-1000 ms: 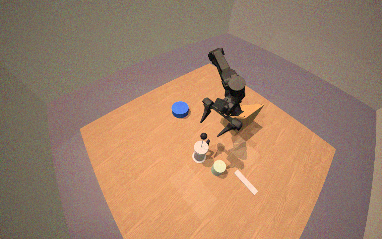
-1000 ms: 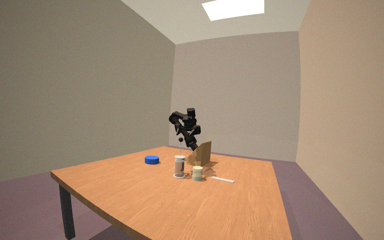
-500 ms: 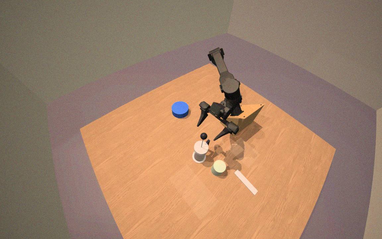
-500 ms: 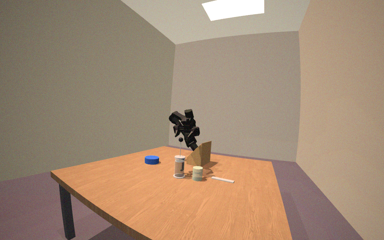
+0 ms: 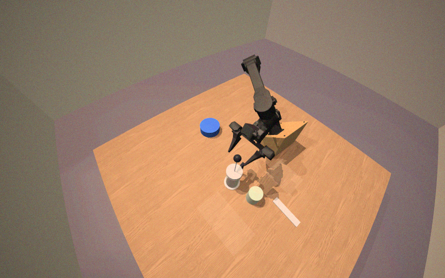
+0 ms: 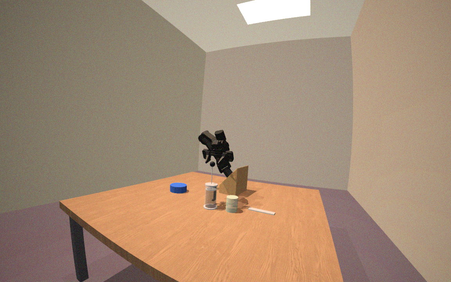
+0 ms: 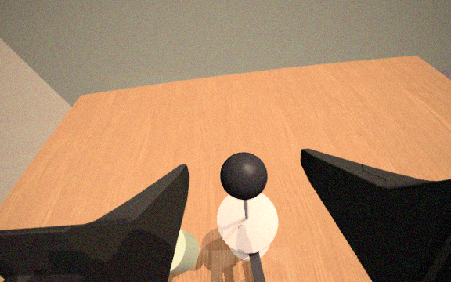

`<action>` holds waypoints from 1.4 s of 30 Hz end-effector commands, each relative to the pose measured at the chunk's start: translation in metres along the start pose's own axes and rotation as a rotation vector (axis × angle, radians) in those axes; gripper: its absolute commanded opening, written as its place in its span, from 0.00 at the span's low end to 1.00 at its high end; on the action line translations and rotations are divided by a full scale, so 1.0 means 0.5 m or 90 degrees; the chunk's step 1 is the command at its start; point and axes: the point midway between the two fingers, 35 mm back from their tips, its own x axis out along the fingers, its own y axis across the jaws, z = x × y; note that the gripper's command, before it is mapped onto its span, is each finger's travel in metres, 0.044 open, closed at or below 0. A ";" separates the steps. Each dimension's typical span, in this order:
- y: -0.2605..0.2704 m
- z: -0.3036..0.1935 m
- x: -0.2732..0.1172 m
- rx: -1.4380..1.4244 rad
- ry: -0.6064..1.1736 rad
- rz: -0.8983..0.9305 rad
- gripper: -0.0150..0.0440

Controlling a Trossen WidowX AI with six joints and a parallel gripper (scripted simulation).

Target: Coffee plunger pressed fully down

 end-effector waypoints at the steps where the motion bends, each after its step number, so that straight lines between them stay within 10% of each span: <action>1: 0.002 -0.004 0.003 -0.006 0.002 0.003 0.69; 6: 0.002 -0.004 0.003 -0.006 0.002 0.003 0.47; 42: 0.012 -0.063 0.054 -0.005 0.006 0.005 0.46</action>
